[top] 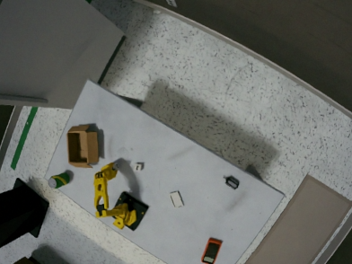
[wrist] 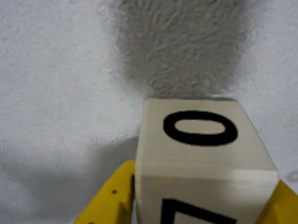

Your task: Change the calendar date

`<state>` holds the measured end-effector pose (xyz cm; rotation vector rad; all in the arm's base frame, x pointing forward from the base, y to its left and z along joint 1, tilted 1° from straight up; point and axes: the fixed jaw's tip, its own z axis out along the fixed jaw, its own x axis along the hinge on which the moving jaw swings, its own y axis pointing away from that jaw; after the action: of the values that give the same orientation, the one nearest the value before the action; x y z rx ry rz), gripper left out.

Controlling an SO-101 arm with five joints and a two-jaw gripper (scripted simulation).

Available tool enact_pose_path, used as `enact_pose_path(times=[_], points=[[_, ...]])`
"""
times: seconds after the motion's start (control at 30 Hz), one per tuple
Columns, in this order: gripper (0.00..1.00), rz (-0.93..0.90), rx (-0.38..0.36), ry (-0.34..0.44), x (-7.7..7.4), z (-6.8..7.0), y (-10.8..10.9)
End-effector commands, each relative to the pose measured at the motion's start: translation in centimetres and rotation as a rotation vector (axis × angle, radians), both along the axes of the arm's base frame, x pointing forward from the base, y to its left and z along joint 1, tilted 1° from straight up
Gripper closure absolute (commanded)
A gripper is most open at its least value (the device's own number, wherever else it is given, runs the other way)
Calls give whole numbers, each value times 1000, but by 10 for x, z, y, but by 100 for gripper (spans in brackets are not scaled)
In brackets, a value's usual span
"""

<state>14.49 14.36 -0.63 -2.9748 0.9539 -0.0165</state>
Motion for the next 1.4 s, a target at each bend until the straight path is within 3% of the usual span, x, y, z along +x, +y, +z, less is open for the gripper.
enact_pose_path(times=[0.0, 0.2, 0.5, 0.9, 1.37], points=[[100, -2, -23, 25, -5, -7, -3], [99, -2, -23, 25, -5, -7, -3], [83, -2, -23, 25, -5, -7, -3], [80, -2, -23, 25, -5, -7, -3], [69, -2, -23, 25, -5, -7, -3]])
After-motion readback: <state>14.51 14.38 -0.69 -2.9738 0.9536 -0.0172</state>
